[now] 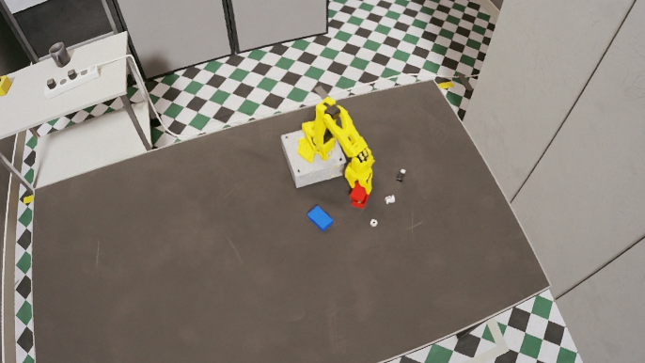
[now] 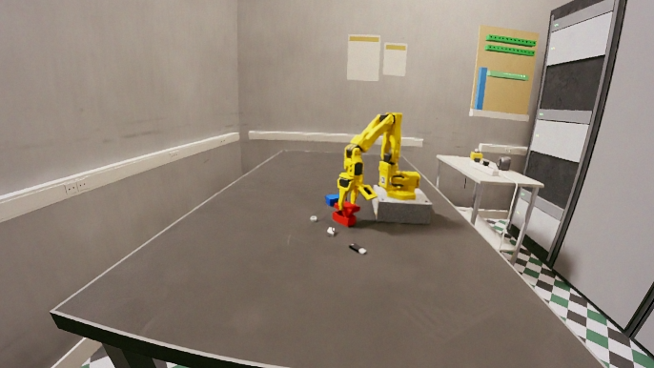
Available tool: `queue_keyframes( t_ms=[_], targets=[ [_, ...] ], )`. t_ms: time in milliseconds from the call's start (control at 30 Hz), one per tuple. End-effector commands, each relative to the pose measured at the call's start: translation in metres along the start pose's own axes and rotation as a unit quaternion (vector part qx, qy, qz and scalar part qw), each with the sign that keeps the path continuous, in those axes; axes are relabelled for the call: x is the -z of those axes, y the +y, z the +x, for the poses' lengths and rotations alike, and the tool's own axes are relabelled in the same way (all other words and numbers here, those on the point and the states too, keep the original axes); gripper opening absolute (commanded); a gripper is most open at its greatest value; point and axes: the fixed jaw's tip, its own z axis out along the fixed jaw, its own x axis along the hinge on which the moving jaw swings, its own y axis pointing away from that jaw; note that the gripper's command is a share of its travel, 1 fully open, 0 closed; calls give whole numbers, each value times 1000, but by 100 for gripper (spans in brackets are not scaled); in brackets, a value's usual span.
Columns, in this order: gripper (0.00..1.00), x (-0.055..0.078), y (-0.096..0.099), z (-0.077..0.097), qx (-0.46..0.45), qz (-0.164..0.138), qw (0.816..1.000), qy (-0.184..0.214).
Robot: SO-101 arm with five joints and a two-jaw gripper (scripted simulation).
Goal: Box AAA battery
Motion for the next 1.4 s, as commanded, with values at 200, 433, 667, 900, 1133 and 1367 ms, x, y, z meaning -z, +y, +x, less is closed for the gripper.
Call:
queue_keyframes(
  t_ms=[200,433,667,900,1133,1367],
  targets=[
    [23,0,0,-1,1,3,1000,0],
    [23,0,0,-1,1,5,1000,1],
    [23,0,0,-1,1,8,1000,2],
    [23,0,0,-1,1,11,1000,3],
    [23,0,0,-1,1,12,1000,3],
    [23,0,0,-1,1,12,1000,3]
  ],
)
